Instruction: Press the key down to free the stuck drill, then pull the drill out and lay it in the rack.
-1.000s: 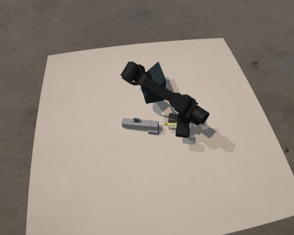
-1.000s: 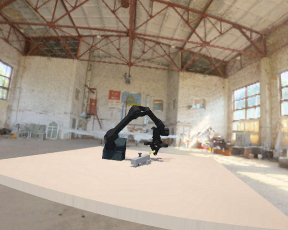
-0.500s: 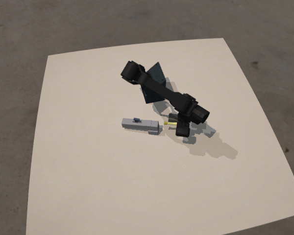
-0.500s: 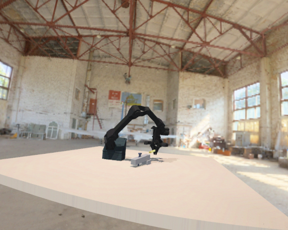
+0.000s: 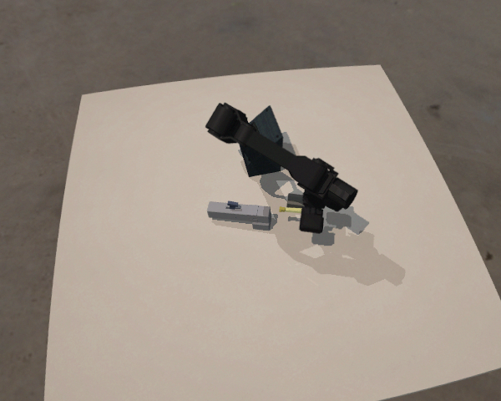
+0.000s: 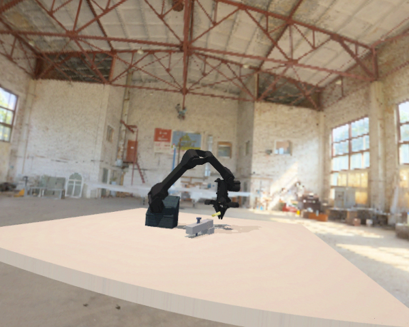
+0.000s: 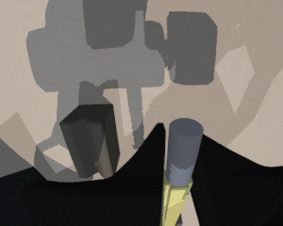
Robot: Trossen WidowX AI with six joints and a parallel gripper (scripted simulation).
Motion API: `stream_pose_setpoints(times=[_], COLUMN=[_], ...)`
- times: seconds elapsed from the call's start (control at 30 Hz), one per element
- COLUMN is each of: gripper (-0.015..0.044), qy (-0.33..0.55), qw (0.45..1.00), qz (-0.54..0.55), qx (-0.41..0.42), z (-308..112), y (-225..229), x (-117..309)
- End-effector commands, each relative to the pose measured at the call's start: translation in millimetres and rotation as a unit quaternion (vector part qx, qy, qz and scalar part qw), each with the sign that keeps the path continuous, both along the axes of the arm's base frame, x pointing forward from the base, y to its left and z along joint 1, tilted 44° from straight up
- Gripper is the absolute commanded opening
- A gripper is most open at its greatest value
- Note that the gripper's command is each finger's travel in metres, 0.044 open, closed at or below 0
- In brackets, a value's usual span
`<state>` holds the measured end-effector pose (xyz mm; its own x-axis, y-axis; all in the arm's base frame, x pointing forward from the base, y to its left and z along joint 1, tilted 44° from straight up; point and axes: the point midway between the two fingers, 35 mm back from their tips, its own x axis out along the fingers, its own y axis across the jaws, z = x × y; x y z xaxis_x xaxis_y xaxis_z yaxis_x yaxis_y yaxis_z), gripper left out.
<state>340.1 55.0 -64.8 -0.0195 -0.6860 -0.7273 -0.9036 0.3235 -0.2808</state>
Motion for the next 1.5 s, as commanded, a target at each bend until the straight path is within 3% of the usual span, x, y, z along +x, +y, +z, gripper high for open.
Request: stream_pose_setpoints(times=[0.0,1.07,1.47], gripper=[0.0,0.0,0.0], qy=[-0.003,-0.003,-0.002], qw=[1.0,1.0,1.0], qz=[-0.002,-0.002,-0.002], qx=[0.002,0.003,0.003], z=[2.7,11.6,-0.7], y=[1.9,8.6,13.0], x=[0.5,2.1,-15.0])
